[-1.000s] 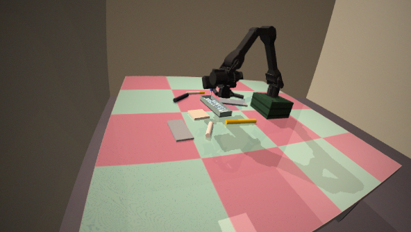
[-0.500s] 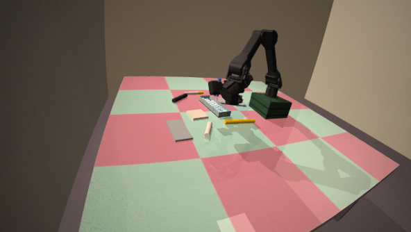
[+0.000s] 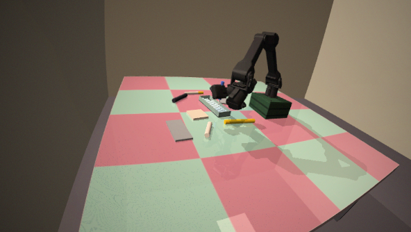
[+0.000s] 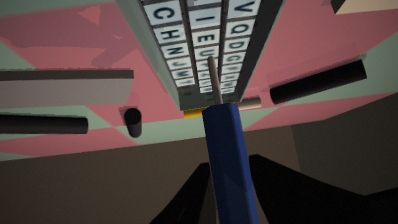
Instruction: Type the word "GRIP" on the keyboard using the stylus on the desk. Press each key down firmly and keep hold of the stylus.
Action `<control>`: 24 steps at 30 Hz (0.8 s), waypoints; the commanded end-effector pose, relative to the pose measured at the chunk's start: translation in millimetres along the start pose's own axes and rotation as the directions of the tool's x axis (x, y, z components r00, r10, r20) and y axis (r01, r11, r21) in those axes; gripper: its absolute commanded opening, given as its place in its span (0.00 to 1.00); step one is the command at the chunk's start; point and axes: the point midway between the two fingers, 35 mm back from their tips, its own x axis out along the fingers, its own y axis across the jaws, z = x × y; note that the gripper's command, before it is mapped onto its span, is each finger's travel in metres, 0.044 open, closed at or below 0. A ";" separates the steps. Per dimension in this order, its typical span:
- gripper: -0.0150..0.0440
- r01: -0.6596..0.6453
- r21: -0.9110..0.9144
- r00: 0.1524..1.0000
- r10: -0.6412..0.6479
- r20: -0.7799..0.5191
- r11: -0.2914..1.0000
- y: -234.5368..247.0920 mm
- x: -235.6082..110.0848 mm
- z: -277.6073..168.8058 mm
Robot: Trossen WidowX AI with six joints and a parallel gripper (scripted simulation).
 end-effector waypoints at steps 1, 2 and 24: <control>0.25 -0.002 0.005 1.000 0.002 0.004 1.000 0.6 1.9 4.8; 0.25 -0.002 0.005 1.000 0.002 0.004 1.000 0.6 1.9 4.8; 0.39 -0.002 0.005 1.000 0.002 0.004 1.000 0.1 1.0 7.1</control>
